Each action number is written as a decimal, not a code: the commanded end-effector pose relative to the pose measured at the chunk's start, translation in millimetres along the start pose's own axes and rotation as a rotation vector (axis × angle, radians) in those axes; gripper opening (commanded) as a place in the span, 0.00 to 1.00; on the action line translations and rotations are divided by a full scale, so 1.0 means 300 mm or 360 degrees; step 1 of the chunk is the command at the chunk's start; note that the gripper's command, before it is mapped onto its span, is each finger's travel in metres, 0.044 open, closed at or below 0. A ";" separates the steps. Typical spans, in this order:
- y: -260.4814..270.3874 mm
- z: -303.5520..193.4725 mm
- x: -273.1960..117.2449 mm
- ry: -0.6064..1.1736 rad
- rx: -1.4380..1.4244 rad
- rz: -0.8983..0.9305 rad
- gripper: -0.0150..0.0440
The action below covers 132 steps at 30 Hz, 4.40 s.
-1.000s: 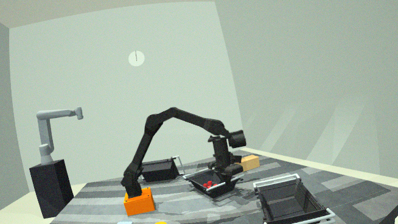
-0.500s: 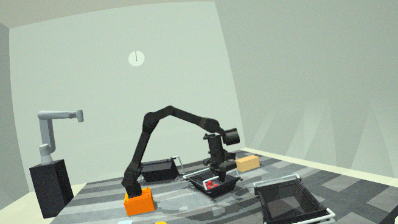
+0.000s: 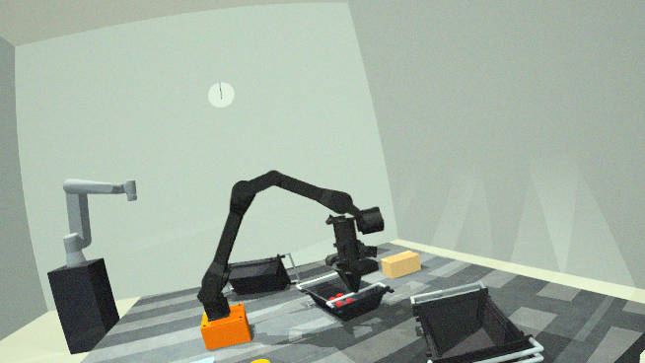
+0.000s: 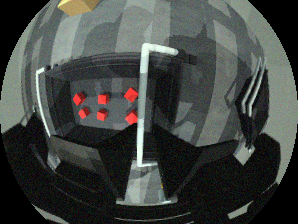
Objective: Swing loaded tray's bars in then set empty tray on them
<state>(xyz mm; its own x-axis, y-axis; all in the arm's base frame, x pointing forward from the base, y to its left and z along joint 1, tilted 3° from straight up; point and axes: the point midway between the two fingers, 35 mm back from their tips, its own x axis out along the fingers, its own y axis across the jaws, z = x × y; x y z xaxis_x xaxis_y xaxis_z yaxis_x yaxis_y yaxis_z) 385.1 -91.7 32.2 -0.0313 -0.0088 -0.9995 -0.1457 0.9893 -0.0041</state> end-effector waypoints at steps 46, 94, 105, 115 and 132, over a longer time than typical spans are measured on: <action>0.132 0.048 -0.214 0.0010 -0.0052 -0.0018 0.39; 0.763 0.112 0.081 -0.0036 0.0007 0.0014 0.39; 0.687 0.110 -0.002 -0.0036 0.0007 0.0011 0.39; 0.624 0.109 -0.007 -0.0036 0.0007 0.0008 0.39; 0.530 0.114 0.011 -0.0036 0.0007 0.0005 0.39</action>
<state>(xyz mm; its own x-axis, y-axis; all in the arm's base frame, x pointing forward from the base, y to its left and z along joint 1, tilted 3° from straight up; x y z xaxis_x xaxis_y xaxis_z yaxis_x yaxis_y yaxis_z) 394.7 68.8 18.6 -0.0075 -0.0086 -0.9999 -0.1340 0.9910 -0.0075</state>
